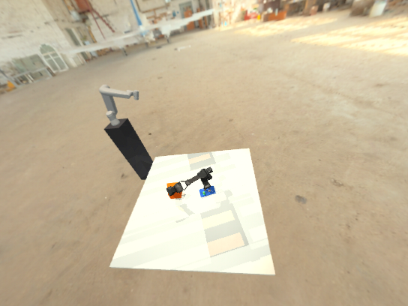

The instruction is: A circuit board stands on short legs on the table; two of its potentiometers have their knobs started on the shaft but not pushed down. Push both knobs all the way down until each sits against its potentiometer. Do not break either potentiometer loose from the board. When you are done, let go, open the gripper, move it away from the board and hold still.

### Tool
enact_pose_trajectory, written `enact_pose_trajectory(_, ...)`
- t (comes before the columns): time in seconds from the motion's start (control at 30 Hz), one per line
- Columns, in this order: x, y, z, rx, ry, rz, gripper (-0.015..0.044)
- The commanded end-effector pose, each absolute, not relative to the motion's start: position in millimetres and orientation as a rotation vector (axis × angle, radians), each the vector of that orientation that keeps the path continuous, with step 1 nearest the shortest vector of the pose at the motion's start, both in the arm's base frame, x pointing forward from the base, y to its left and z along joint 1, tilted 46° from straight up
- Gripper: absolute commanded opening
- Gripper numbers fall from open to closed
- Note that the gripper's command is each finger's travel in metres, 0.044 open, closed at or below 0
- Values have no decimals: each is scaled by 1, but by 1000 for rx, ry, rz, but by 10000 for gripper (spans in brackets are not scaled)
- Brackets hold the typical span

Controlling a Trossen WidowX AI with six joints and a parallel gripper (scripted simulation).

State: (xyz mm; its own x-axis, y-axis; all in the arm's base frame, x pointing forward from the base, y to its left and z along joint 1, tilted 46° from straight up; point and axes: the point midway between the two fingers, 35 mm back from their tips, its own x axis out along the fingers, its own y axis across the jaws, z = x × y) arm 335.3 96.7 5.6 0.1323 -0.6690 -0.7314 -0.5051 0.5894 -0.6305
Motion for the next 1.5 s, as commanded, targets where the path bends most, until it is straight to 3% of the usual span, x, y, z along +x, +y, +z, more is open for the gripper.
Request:
enact_pose_trajectory(0.0, 338, 98, 9, -1146, 1535, -62, 0)
enact_pose_trajectory(1.47, 352, 106, 25, -2265, 1491, 1285, 0)
